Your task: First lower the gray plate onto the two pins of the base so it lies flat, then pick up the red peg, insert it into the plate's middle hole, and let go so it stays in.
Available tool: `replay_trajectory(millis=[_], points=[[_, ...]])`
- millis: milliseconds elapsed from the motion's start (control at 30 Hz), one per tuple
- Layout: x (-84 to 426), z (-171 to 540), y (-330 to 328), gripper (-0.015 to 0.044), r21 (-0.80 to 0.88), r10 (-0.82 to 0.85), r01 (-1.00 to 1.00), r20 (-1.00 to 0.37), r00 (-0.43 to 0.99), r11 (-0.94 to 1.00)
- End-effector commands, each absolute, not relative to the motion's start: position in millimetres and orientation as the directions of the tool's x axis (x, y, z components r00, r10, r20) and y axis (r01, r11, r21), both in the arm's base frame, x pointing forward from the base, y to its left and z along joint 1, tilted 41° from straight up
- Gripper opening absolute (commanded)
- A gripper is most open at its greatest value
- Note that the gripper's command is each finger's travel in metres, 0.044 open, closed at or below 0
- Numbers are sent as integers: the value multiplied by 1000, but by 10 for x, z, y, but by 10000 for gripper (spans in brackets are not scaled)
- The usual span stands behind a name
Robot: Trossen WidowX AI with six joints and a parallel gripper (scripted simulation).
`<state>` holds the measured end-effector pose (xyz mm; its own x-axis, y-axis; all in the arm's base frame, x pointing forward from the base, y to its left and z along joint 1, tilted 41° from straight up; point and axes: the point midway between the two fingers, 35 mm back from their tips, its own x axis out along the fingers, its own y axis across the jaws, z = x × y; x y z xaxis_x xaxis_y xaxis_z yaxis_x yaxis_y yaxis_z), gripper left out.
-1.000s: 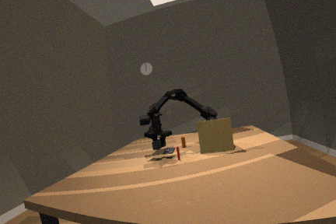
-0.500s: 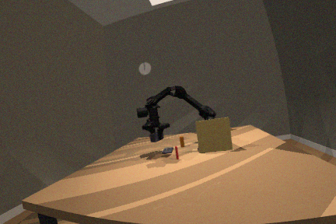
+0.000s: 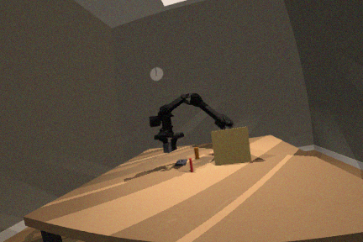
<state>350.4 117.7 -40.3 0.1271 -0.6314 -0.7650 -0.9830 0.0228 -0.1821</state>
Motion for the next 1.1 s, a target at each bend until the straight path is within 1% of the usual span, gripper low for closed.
replay_trajectory(millis=[0,1067], points=[[3536,-359,1059,0,-169,-631,-986,-764,132,-1],[3579,-139,33,0,-17,-639,-982,-758,134,-186]])
